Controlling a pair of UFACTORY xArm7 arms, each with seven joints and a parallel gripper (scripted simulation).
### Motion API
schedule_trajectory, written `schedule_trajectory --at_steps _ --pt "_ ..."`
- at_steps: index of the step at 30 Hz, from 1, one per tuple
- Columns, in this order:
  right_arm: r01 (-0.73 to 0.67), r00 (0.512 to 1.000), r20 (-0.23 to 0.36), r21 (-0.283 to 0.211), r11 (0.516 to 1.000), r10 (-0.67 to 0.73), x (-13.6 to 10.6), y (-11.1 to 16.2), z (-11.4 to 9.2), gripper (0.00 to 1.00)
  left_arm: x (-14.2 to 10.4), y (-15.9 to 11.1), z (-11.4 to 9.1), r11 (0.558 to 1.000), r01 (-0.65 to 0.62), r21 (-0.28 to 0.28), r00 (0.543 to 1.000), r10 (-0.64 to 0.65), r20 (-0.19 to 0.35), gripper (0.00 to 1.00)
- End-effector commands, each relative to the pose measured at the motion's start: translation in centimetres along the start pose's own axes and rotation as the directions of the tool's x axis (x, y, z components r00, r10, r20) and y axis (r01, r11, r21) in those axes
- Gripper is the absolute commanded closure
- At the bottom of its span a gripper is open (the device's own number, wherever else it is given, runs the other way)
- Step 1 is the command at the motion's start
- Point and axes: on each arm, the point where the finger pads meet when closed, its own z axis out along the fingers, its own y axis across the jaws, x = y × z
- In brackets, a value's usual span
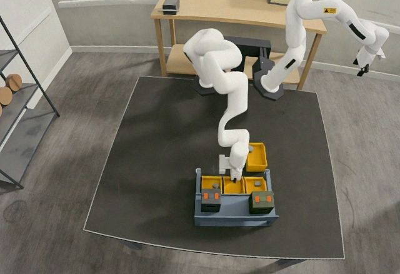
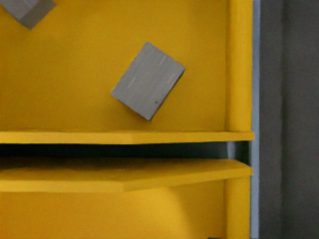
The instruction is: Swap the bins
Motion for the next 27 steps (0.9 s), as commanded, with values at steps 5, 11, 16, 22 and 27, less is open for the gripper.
schedule_trajectory --at_steps 5,11,16,22,27 --pt "0.000 1.000 0.003 0.006 1.000 0.000 -0.1 -0.3 -1.1 1.00 0.1 0.0 -0.2 1.000 0.001 -0.001 1.000 -0.001 -0.004 0.00" --pt "0.000 1.000 0.003 0.006 1.000 0.000 -0.1 -0.3 -1.7 1.00 0.1 0.0 -0.2 1.000 0.001 -0.001 1.000 -0.001 -0.004 0.00" --pt "0.000 1.000 0.003 0.006 1.000 0.000 -0.1 -0.3 -2.0 1.00 0.1 0.0 -0.2 1.000 0.001 -0.001 1.000 -0.001 -0.004 0.00" --pt "0.000 1.000 0.003 0.006 1.000 0.000 -0.1 -0.3 -2.0 1.00 0.1 0.0 -0.2 1.000 0.001 -0.001 1.000 -0.001 -0.004 0.00" --pt "0.000 1.000 0.003 0.006 1.000 0.000 -0.1 -0.3 -2.0 1.00 0.1 0.0 -0.2 1.000 0.001 -0.001 1.000 -0.001 -0.004 0.00"
